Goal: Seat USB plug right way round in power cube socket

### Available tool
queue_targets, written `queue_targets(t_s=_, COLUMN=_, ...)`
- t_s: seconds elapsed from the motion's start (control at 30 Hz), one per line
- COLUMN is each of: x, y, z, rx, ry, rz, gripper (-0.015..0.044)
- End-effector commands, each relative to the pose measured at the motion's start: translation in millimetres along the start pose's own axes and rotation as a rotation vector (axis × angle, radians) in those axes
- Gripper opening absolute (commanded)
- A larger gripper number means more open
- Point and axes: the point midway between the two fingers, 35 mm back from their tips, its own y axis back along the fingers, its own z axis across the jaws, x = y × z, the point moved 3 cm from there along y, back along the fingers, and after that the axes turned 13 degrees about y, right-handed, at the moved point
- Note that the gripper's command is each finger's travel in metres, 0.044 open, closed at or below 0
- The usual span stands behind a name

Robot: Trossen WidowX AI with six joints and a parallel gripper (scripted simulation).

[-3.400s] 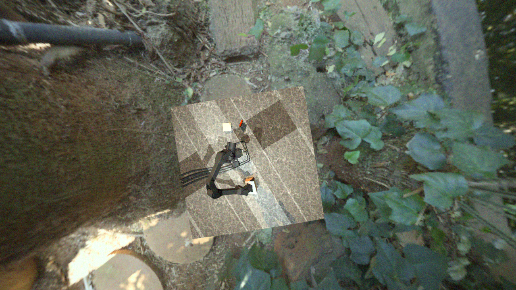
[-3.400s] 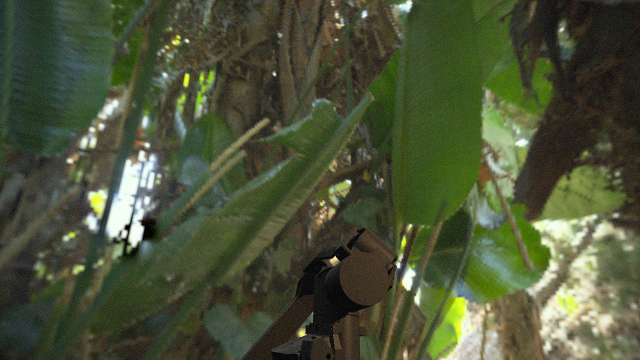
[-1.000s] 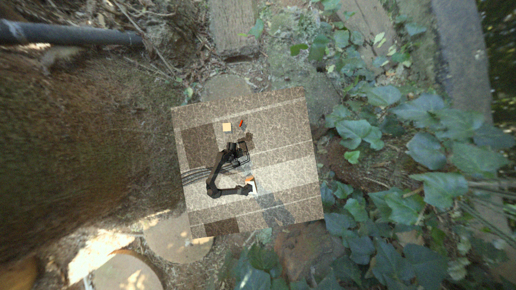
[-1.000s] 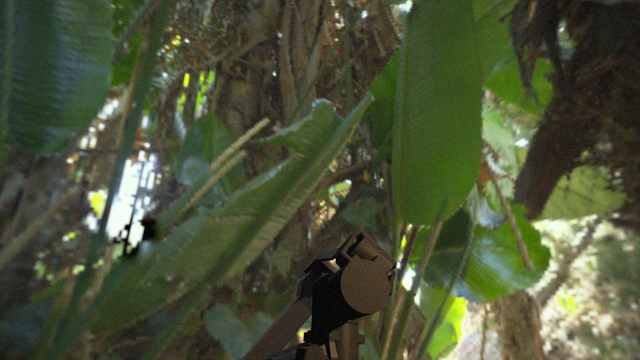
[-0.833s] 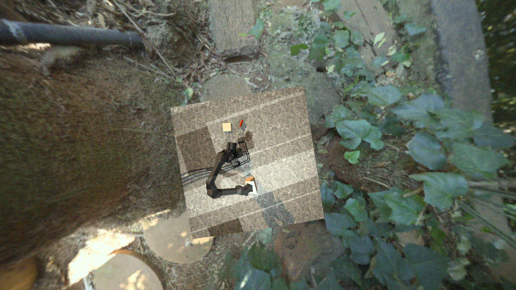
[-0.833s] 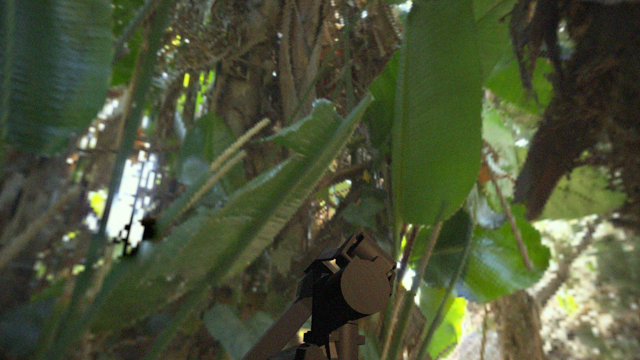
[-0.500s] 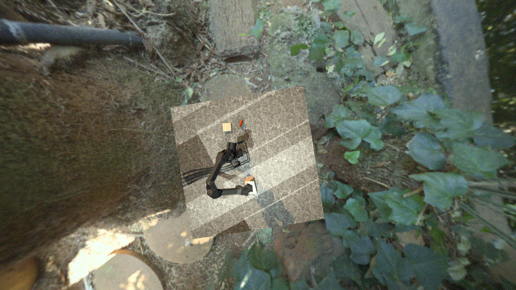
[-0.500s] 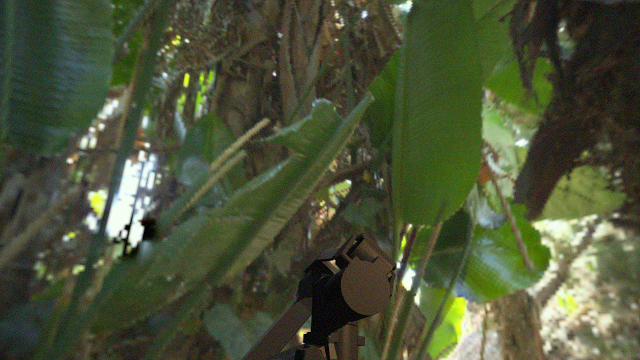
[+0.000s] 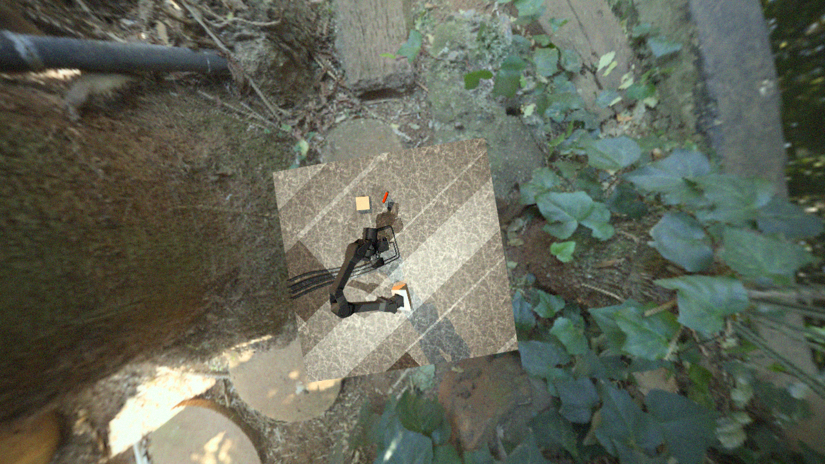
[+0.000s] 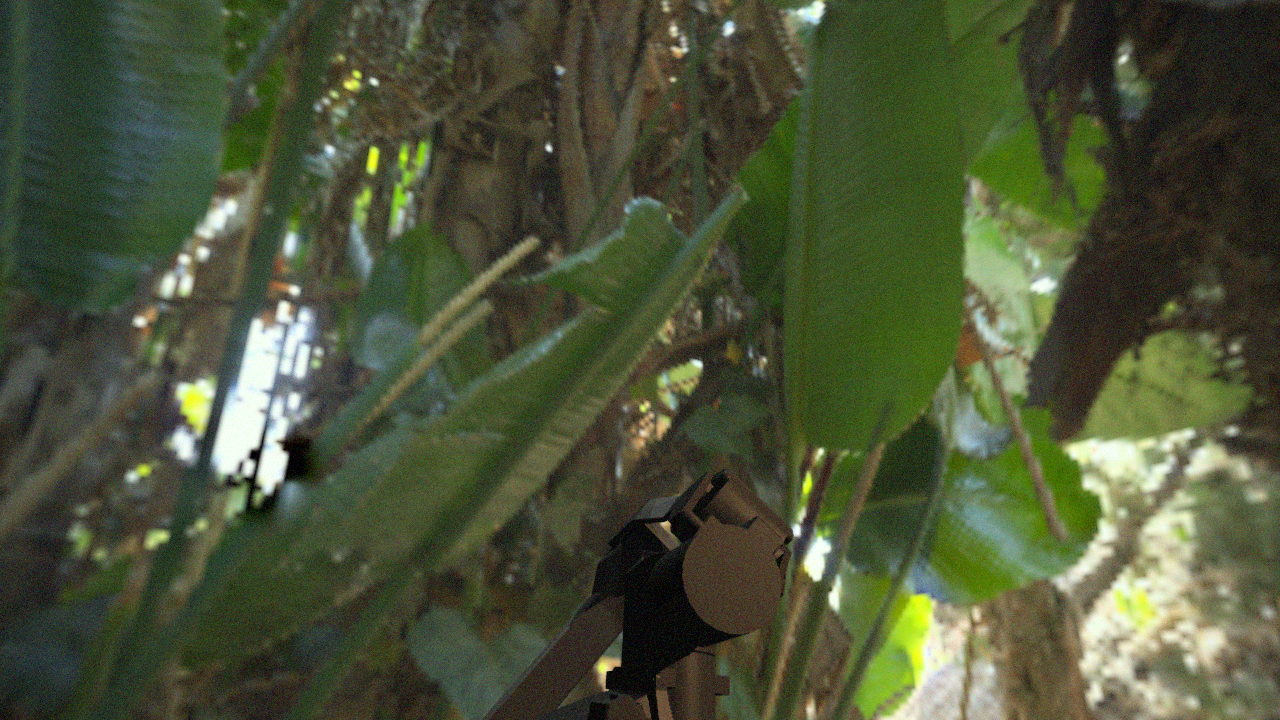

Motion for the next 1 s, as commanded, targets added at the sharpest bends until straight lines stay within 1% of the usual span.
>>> queue_targets(t_s=0.0, x=-0.6, y=-0.1, z=-0.2, rx=0.002, ry=-0.003, rz=-0.006, gripper=0.0)
queue_targets(t_s=0.97, x=-0.5, y=-3.6, z=-0.2, rx=0.001, ry=-0.003, rz=-0.006, gripper=0.0)
